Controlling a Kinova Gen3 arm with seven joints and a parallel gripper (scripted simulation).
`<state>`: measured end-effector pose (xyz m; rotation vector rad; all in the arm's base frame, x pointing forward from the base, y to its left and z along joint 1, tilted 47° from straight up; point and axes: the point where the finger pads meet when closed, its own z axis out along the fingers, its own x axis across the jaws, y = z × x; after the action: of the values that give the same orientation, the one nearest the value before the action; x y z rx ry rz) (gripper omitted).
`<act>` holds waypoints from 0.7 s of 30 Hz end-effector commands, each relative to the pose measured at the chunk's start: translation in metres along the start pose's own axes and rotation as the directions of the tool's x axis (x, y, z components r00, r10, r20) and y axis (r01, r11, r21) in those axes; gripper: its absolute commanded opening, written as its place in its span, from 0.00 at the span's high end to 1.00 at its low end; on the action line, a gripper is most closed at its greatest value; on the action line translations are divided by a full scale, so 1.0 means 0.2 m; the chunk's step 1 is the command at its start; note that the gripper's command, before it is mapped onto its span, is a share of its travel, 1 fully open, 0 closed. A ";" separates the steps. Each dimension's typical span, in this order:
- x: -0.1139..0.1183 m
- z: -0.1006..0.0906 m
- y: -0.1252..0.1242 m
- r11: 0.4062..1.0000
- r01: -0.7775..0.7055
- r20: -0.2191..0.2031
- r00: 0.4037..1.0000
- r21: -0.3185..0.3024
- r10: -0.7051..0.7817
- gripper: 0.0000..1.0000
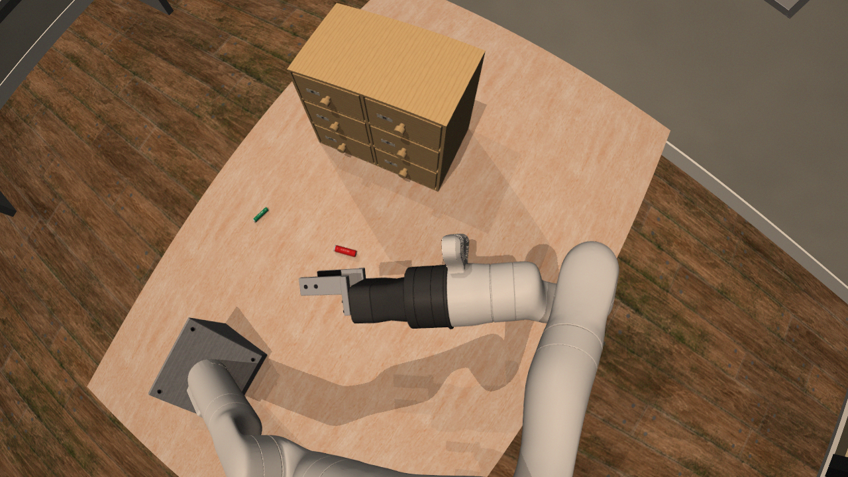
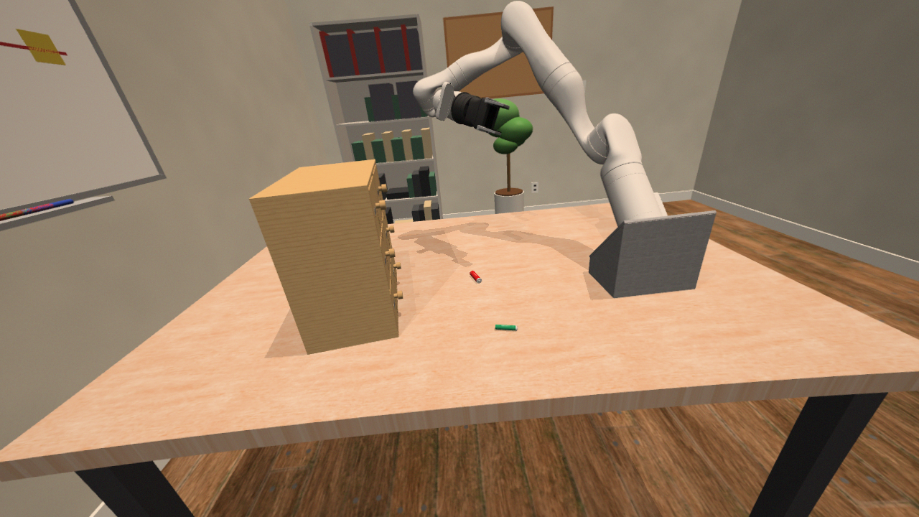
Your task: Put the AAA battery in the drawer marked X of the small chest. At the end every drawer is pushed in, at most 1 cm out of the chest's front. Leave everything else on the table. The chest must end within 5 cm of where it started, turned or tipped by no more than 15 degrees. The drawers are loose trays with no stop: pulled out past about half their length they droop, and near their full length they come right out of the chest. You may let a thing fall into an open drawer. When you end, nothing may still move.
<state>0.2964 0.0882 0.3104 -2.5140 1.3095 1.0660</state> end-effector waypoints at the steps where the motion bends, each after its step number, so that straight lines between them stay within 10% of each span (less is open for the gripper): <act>1: 0.00 0.00 0.00 1.000 0.002 0.000 1.000 0.000 -0.002 0.00; 21: 0.00 0.01 0.00 1.000 0.003 -0.005 1.000 -0.007 -0.003 0.00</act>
<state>0.2961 0.0877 0.3100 -2.5180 1.3099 1.0656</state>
